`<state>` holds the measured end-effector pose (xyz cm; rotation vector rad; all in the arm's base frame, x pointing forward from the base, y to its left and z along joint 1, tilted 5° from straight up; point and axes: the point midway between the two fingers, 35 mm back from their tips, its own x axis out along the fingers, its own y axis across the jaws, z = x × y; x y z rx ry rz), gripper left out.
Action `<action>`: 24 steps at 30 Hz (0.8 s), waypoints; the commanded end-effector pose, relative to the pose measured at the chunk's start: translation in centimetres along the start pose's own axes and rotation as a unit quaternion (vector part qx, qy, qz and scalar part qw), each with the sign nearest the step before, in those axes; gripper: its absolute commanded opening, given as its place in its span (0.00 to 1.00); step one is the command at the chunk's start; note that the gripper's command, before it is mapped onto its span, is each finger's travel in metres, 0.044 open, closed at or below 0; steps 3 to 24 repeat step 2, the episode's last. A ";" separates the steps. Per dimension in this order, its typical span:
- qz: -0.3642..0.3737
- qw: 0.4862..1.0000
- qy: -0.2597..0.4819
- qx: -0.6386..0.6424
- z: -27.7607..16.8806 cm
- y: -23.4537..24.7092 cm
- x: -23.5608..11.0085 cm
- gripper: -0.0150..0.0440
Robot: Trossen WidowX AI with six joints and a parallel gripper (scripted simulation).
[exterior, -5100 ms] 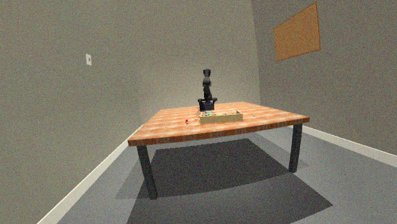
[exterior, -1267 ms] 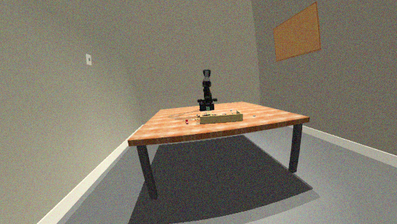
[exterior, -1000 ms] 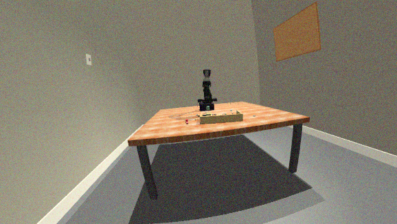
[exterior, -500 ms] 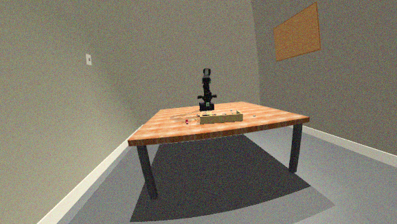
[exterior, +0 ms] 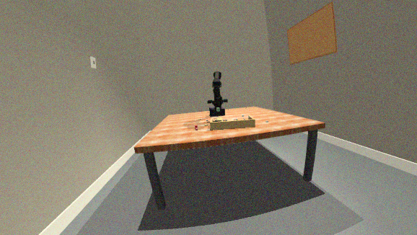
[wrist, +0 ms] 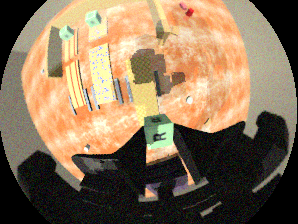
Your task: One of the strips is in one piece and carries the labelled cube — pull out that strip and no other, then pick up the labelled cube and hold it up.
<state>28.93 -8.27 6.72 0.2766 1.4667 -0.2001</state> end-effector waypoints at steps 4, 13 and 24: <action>0.002 1.000 0.000 -0.003 0.0 0.1 -0.1 0.25; 0.002 1.000 0.000 -0.003 0.0 0.1 -0.1 0.25; 0.002 1.000 0.000 -0.003 0.0 0.1 -0.1 0.25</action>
